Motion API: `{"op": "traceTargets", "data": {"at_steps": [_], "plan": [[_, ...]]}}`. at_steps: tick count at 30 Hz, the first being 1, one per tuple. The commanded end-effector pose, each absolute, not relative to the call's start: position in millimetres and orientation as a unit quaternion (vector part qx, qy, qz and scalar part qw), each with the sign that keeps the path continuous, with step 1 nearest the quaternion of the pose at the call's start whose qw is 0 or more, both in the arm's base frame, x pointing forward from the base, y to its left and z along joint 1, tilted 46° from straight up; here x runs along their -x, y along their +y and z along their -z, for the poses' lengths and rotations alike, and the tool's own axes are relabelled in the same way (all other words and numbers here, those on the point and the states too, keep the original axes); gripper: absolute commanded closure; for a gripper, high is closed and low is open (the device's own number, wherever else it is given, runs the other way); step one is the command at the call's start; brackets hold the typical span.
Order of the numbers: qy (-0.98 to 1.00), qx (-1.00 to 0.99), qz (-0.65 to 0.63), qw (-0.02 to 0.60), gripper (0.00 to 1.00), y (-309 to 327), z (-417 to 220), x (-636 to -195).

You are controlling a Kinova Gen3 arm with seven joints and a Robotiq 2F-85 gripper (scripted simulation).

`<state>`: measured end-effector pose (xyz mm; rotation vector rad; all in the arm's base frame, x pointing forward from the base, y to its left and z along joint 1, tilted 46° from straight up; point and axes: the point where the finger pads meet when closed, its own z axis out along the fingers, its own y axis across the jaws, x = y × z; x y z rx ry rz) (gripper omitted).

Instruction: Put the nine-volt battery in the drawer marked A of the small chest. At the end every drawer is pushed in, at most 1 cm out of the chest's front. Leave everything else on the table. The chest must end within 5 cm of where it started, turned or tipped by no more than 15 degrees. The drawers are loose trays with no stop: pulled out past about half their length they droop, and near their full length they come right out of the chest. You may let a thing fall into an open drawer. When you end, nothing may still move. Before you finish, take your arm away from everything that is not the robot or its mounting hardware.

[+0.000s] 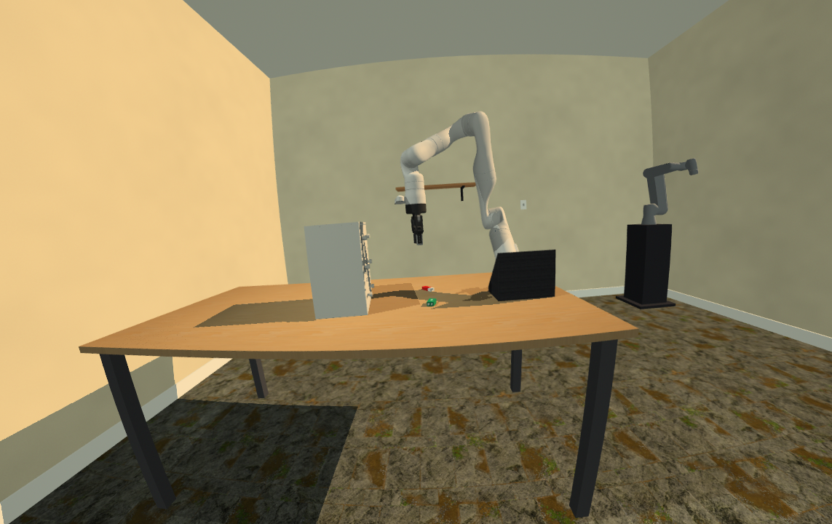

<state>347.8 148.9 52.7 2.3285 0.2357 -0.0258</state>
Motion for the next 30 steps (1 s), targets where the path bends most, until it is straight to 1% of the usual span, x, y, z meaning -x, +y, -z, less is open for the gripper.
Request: {"op": "traceTargets", "data": {"at_steps": [1,6,19,30], "plan": [[0.091,-0.917,0.010,0.388,0.00,144.3,-58.6,-352.1],[0.091,-0.917,0.010,0.388,0.00,133.6,-70.2,-360.8],[0.091,-0.917,0.010,0.388,0.00,69.8,-139.4,-412.5],[0.091,-0.917,0.010,0.388,0.00,61.6,-148.2,-419.1]]}}
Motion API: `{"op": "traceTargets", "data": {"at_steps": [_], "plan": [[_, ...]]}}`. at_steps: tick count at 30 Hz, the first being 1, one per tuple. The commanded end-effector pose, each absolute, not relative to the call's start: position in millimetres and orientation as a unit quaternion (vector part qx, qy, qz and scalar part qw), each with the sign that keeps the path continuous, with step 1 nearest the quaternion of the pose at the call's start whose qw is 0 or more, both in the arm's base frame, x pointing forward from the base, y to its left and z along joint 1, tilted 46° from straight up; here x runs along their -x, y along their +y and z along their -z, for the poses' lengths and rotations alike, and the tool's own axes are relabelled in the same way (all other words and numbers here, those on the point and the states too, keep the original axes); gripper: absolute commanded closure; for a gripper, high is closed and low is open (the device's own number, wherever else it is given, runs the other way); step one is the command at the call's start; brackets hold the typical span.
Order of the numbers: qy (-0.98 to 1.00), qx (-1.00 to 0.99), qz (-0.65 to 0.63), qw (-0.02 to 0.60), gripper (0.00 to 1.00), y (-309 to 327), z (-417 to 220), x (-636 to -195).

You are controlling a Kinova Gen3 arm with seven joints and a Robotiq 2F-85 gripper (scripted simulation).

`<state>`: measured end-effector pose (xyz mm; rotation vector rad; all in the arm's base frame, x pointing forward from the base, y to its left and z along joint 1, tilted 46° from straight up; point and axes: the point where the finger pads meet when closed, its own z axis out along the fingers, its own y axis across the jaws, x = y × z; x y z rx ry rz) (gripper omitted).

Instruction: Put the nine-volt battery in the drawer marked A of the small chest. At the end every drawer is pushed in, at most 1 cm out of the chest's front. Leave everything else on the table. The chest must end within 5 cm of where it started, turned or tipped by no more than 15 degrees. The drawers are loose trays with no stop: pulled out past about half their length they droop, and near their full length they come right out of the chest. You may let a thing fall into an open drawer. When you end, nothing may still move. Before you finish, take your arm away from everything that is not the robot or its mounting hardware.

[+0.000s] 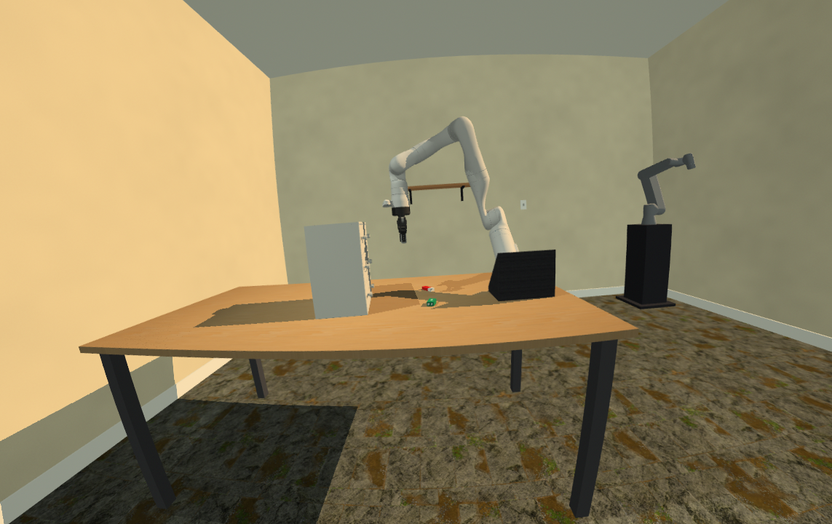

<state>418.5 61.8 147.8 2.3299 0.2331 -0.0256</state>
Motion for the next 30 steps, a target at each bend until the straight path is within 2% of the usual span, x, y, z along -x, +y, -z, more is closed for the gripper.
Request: {"op": "traceTargets", "data": {"at_steps": [1,30], "plan": [[0.091,-0.917,0.010,0.388,0.00,61.6,-148.2,-419.1],[0.094,-0.917,0.003,0.388,0.00,60.9,-147.2,-420.1]]}}
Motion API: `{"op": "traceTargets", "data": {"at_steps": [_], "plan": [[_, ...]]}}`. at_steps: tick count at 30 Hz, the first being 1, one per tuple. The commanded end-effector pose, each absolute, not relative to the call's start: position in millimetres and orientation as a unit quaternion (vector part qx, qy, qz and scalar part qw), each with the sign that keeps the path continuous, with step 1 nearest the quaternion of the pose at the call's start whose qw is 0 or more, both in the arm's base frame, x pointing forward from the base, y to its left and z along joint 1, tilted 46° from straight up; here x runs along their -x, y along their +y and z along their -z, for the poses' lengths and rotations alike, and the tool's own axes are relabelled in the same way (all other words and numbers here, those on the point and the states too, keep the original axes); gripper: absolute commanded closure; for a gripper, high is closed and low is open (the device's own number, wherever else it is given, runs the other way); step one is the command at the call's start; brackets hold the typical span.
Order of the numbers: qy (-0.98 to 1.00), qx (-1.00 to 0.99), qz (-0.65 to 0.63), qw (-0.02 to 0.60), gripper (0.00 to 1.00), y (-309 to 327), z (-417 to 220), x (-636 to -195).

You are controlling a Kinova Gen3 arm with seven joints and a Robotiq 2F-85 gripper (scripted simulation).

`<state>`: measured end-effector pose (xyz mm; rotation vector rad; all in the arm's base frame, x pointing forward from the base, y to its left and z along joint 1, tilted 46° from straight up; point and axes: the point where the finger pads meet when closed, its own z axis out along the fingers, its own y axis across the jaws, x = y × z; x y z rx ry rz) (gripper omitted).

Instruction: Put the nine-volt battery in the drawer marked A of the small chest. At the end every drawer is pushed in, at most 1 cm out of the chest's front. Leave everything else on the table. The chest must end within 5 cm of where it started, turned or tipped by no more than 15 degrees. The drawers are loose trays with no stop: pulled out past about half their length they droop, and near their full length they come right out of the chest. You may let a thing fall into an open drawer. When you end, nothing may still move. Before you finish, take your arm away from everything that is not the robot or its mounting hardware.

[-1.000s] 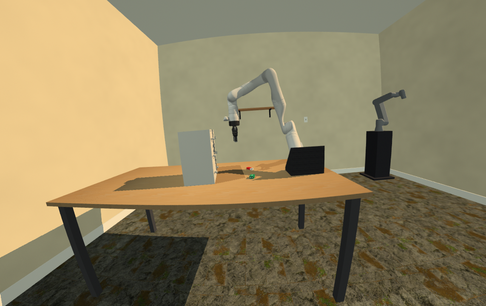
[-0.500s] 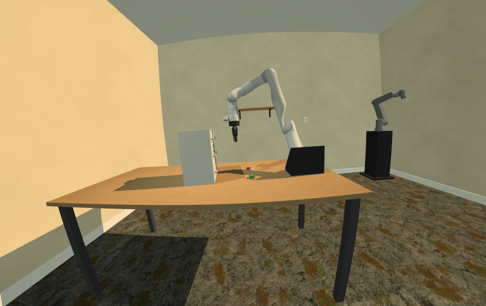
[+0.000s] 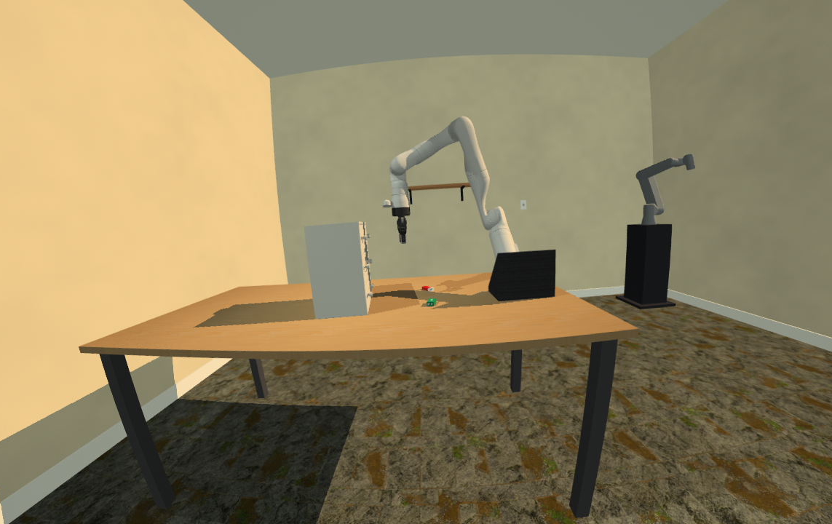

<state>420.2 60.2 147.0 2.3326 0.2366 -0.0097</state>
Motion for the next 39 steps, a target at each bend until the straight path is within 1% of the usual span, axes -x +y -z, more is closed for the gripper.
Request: {"op": "traceTargets", "data": {"at_steps": [1,39], "plan": [[0.094,-0.917,0.002,0.388,0.00,60.8,-147.1,-420.3],[0.118,-0.915,-0.054,0.381,0.00,55.0,-139.4,-428.6]]}}
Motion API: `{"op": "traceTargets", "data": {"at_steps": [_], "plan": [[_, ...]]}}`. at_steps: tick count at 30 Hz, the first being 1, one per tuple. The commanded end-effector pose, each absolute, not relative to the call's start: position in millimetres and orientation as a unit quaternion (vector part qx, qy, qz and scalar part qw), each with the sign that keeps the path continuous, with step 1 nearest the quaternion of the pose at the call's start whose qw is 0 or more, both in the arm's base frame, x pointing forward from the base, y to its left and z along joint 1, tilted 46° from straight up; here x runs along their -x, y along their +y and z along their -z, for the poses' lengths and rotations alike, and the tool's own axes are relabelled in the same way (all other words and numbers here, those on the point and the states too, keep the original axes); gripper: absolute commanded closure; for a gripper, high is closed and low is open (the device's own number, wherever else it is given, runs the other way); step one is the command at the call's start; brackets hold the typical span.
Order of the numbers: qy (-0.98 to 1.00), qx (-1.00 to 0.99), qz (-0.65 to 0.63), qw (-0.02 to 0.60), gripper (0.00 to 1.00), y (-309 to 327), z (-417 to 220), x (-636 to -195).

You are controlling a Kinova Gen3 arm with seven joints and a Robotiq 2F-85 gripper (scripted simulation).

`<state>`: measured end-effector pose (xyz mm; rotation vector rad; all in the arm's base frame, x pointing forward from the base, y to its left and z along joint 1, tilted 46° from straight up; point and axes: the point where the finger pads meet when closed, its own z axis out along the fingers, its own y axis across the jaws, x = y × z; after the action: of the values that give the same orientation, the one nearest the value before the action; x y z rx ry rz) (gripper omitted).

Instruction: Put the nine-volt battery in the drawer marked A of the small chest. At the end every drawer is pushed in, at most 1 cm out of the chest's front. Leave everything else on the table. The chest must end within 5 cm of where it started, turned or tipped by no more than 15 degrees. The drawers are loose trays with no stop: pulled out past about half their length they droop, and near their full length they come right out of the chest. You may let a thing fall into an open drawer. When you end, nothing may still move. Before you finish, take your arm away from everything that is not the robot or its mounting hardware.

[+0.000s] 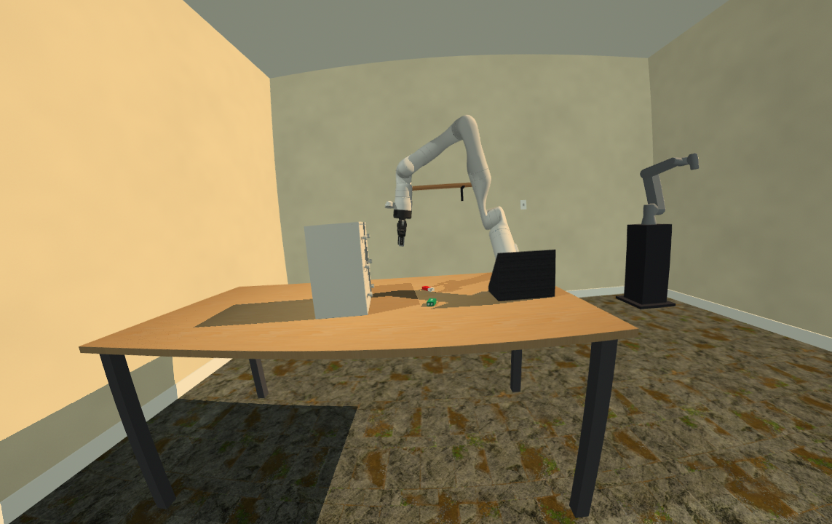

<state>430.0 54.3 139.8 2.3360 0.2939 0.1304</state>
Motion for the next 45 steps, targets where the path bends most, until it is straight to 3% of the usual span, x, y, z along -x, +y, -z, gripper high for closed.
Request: {"op": "traceTargets", "data": {"at_steps": [1,45], "plan": [[0.119,-0.915,-0.057,0.381,0.00,54.7,-139.1,-429.0],[0.169,-0.899,-0.180,0.361,0.00,41.7,-121.9,-447.7]]}}
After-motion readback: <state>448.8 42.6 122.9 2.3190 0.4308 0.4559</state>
